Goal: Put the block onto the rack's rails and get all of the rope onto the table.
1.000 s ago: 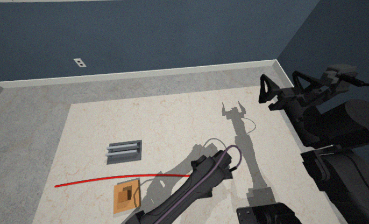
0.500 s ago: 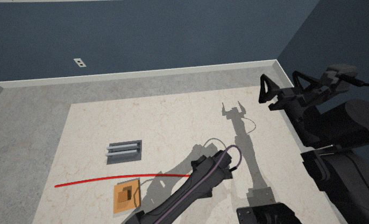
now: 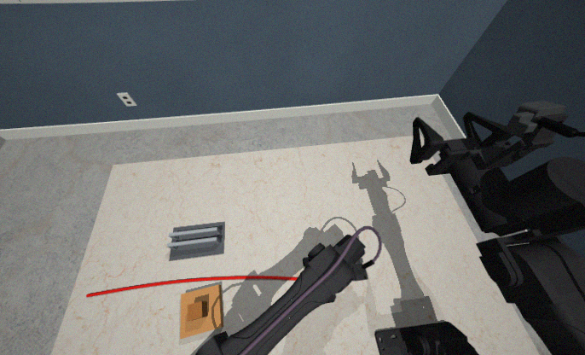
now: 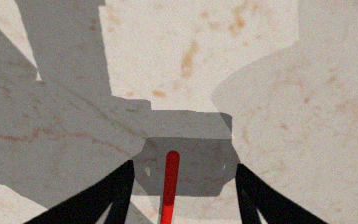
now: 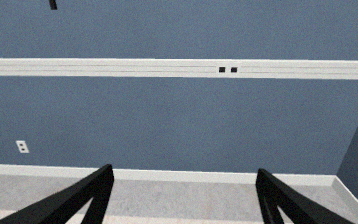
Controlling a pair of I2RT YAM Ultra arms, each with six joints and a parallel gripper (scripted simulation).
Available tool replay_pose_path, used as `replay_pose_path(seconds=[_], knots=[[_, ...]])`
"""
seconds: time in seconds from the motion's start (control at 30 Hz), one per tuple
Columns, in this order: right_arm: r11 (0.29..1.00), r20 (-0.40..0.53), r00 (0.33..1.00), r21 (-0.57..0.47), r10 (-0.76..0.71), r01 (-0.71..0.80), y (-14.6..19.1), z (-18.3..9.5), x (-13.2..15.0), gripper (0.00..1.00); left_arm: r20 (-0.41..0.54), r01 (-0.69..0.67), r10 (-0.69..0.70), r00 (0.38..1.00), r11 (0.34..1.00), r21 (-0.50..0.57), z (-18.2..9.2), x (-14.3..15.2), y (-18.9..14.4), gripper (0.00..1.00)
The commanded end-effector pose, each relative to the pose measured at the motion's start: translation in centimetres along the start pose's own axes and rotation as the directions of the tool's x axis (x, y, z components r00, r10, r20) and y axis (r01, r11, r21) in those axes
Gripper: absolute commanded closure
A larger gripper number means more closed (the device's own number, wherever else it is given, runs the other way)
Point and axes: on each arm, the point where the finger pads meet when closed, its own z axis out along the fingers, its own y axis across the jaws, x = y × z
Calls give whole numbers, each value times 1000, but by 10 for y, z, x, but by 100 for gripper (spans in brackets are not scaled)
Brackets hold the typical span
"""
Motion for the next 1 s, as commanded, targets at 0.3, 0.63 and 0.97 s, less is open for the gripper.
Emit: replay_pose_path(seconds=[0.3,0.63,0.97], knots=[[1000,84,996,26,-10,8,-8,-11,-39,0,-44,58,-57,997,998,29,16,12,5,30],[1000,84,996,26,-10,8,-8,-11,-39,0,-1,112,-112,994,993,-23,-11,15,15,30],[1000,84,996,26,-10,8,-8,-11,-39,0,6,173,-173,985,984,-35,-18,21,19,30]])
